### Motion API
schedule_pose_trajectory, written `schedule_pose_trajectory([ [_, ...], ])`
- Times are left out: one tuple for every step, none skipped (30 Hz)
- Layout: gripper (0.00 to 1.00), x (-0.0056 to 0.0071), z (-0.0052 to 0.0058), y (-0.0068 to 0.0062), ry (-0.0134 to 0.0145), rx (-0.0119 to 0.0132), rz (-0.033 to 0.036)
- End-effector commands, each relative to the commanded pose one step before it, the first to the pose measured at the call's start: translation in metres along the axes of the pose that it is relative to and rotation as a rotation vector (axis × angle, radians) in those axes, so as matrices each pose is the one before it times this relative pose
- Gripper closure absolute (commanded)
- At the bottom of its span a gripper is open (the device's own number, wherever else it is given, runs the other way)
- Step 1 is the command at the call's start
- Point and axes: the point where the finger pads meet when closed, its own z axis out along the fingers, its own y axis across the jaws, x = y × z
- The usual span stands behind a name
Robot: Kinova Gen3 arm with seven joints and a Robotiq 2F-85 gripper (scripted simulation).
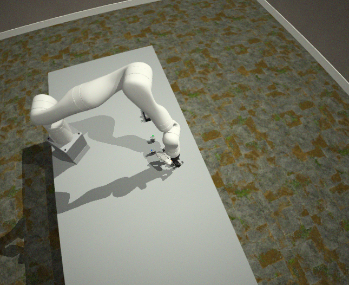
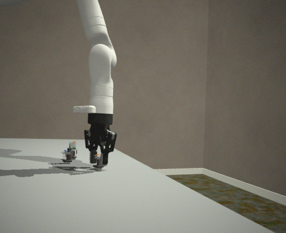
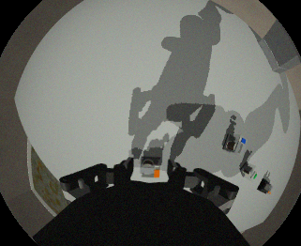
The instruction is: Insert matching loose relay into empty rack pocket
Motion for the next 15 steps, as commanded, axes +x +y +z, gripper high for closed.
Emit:
schedule_pose_trajectory([
  [0.47,-0.00065,-0.00089,-0.00067,-0.00141,0.00138,0.00005],
  [0.47,0.0,0.0,0.0,0.0,0.0,0.0],
  [0.47,0.0,0.0,0.0,0.0,0.0,0.0],
  [0.47,0.0,0.0,0.0,0.0,0.0,0.0],
  [0.47,0.0,0.0,0.0,0.0,0.0,0.0],
  [0.47,0.0,0.0,0.0,0.0,0.0,0.0],
  [0.47,0.0,0.0,0.0,0.0,0.0,0.0],
  [0.47,0.0,0.0,0.0,0.0,0.0,0.0],
  [0.47,0.0,0.0,0.0,0.0,0.0,0.0],
  [0.47,0.0,0.0,0.0,0.0,0.0,0.0],
  [0.47,0.0,0.0,0.0,0.0,0.0,0.0],
  [0.47,0.0,0.0,0.0,0.0,0.0,0.0],
  [0.47,0.0,0.0,0.0,0.0,0.0,0.0],
  [1.0,0.0,0.0,0.0,0.0,0.0,0.0],
  [1.0,0.0,0.0,0.0,0.0,0.0,0.0],
])
